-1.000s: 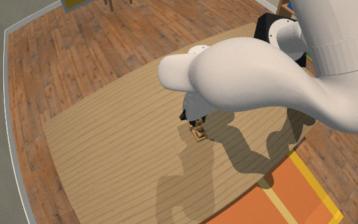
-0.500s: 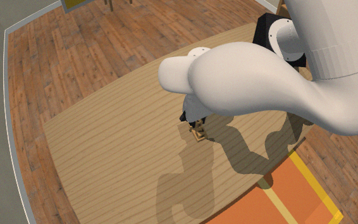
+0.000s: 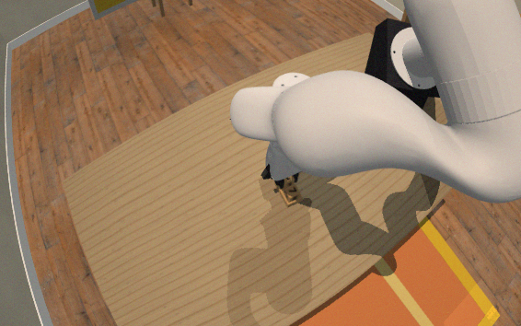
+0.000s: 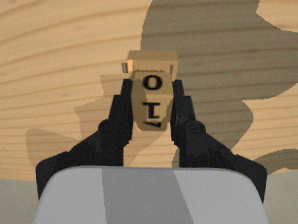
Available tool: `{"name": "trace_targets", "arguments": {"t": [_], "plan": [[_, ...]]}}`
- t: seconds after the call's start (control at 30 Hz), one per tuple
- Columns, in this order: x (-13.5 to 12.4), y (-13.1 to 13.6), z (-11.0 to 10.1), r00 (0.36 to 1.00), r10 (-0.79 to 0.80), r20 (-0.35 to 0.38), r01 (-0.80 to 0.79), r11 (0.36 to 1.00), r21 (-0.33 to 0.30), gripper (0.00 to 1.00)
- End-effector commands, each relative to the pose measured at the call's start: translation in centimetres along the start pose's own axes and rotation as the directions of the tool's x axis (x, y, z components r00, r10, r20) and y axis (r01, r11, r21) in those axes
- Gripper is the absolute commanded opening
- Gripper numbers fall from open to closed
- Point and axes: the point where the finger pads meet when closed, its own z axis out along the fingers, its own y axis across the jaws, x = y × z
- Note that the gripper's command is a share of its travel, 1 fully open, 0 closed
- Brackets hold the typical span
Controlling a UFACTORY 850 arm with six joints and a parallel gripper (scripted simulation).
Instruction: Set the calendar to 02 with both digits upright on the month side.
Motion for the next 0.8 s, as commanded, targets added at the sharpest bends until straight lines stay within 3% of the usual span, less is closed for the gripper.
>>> {"name": "trace_targets", "arguments": {"t": [0.0, 0.77], "plan": [[0.01, -0.05, 0.18, 1.0, 0.0, 0.0, 0.0, 1.0, 0.001, 0.27], [0.01, -0.05, 0.39, 1.0, 0.0, 0.0, 0.0, 1.0, 0.001, 0.27]]}}
